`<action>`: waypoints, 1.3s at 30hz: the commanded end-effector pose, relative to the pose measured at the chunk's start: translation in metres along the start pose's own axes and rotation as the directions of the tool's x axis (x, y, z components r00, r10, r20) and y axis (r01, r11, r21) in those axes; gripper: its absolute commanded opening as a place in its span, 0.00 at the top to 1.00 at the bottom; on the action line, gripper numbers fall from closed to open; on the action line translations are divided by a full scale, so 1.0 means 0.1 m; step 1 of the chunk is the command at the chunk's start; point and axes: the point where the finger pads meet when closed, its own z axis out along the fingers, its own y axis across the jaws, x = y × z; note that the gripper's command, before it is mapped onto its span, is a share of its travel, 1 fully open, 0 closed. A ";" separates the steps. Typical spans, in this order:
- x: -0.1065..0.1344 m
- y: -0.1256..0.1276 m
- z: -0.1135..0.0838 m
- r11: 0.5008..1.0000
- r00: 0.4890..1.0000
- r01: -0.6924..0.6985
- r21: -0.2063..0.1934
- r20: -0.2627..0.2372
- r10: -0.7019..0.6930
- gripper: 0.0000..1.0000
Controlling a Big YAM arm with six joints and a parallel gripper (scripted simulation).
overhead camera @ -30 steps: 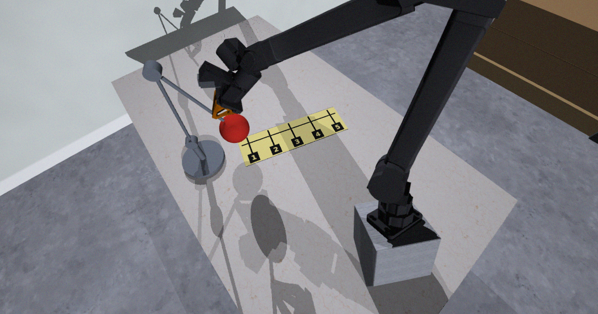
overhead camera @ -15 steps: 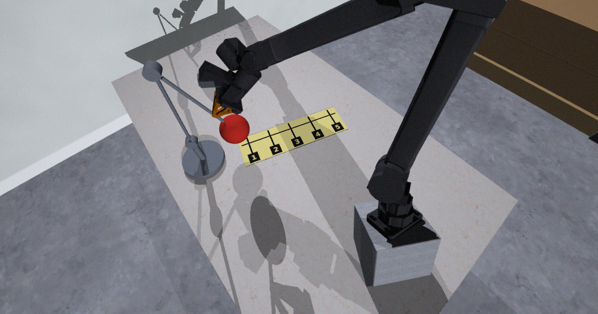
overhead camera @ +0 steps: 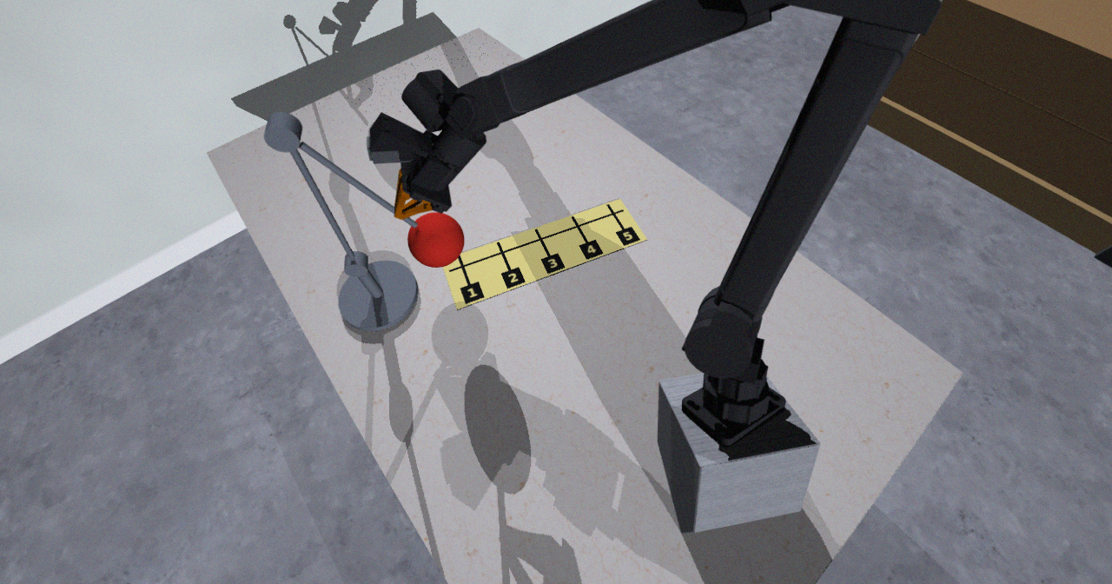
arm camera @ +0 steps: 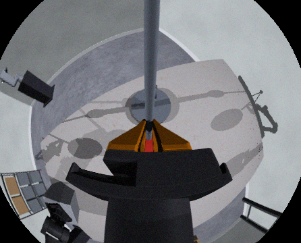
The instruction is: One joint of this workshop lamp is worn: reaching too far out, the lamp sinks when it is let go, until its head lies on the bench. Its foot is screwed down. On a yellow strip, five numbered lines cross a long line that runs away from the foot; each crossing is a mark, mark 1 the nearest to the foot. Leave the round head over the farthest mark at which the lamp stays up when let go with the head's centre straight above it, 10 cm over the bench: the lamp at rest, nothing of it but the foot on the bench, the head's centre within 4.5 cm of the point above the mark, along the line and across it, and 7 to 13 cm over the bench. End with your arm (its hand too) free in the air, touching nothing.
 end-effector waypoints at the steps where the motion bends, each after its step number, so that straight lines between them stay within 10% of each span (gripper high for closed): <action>1: 0.00 -0.04 -0.04 1.000 1.000 0.011 -0.001 0.014 -0.011 1.00; 39: 0.47 -0.29 -0.10 0.990 0.994 0.106 -0.097 0.040 -0.103 1.00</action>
